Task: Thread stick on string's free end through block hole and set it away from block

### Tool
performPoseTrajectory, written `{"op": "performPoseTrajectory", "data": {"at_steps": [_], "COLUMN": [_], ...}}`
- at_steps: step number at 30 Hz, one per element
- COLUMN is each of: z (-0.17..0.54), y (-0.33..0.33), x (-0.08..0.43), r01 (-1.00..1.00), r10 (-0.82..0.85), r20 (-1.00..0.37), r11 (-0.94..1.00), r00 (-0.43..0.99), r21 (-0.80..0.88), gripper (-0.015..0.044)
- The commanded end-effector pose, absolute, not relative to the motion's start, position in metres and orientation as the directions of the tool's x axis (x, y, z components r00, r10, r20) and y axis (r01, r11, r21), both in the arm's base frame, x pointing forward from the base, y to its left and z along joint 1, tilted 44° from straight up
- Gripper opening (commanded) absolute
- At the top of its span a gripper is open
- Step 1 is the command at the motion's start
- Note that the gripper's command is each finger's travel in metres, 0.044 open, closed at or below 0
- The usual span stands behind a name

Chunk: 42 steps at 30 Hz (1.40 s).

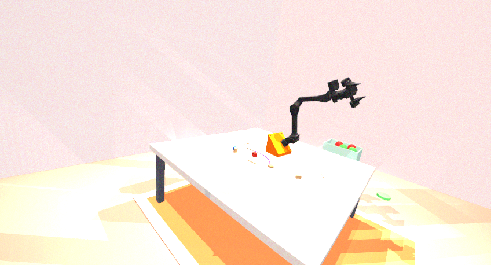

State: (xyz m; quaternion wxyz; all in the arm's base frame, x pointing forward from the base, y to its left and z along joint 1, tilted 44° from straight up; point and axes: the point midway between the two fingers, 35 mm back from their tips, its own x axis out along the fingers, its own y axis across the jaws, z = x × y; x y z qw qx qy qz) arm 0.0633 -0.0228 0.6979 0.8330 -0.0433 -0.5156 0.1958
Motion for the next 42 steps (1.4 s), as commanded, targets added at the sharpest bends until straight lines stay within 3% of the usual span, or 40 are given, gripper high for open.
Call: {"op": "performPoseTrajectory", "data": {"at_steps": [1, 4, 9, 18, 29, 42], "z": [0.698, 0.697, 0.687, 0.651, 0.562, 0.444], "y": [-0.023, -0.013, 0.056, 0.142, 0.230, 0.232], "x": [0.063, 0.061, 0.058, 0.087, 0.188, 0.311], "r01": [-0.282, -0.260, -0.109, 0.056, 0.117, -0.046], "r10": [0.371, 0.385, 0.491, 0.615, 0.700, 0.619], "r20": [0.842, 0.836, 0.774, 0.628, 0.292, -0.087], "r11": [0.920, 0.917, 0.864, 0.692, 0.288, -0.083], "r00": [0.392, 0.390, 0.398, 0.476, 0.652, 0.780], "r21": [-0.274, -0.302, -0.492, -0.720, -0.950, -0.995], "gripper": [0.0426, 0.0440, 0.0440, 0.0440, 0.0440, 0.0440]}}
